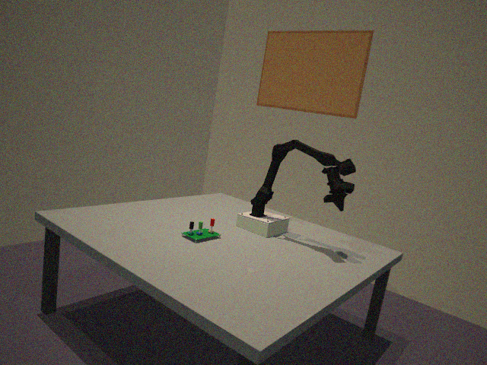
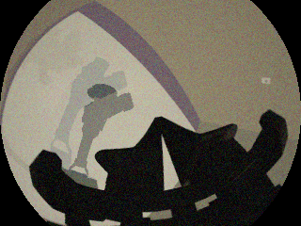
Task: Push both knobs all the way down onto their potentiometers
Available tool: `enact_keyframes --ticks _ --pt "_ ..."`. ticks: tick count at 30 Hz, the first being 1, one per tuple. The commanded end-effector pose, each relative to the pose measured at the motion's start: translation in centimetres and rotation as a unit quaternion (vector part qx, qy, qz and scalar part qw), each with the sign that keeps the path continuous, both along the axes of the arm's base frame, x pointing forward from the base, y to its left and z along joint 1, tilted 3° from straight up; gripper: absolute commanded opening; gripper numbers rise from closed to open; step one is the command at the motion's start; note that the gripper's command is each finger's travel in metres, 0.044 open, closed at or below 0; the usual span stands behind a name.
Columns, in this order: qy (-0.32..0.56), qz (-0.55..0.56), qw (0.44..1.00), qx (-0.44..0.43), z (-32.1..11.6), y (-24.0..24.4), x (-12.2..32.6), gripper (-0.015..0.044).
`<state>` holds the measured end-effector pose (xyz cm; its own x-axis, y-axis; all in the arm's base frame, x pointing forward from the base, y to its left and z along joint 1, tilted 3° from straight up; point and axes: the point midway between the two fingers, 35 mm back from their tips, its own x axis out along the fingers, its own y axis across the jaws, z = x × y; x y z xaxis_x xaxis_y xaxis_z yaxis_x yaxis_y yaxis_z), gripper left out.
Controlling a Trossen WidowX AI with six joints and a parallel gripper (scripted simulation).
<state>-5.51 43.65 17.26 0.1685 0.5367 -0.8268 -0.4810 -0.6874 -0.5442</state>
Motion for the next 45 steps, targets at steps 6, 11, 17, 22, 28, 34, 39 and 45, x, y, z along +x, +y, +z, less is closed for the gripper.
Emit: enact_keyframes --ticks 6,11,17,22,28,34,39,45 --pt "0.025 -0.126 0.992 -0.018 -1.1 -1.0 8.3 0.0000" --pt "0.036 -0.193 0.980 -0.023 -1.6 -2.2 12.6 0.0000" --pt "0.061 -0.285 0.956 -0.023 -2.1 -3.9 17.3 0.0000" --pt "0.079 -0.358 0.930 -0.023 -2.5 -5.9 20.9 0.0000" --pt "0.101 -0.443 0.891 -0.024 -3.0 -8.8 24.9 0.0000" --pt "0.125 -0.524 0.842 -0.027 -3.6 -12.2 28.7 0.0000" --pt "0.148 -0.586 0.797 -0.024 -4.1 -15.2 31.0 0.0000" --pt "0.173 -0.657 0.734 -0.020 -4.6 -19.1 33.5 0.0000"
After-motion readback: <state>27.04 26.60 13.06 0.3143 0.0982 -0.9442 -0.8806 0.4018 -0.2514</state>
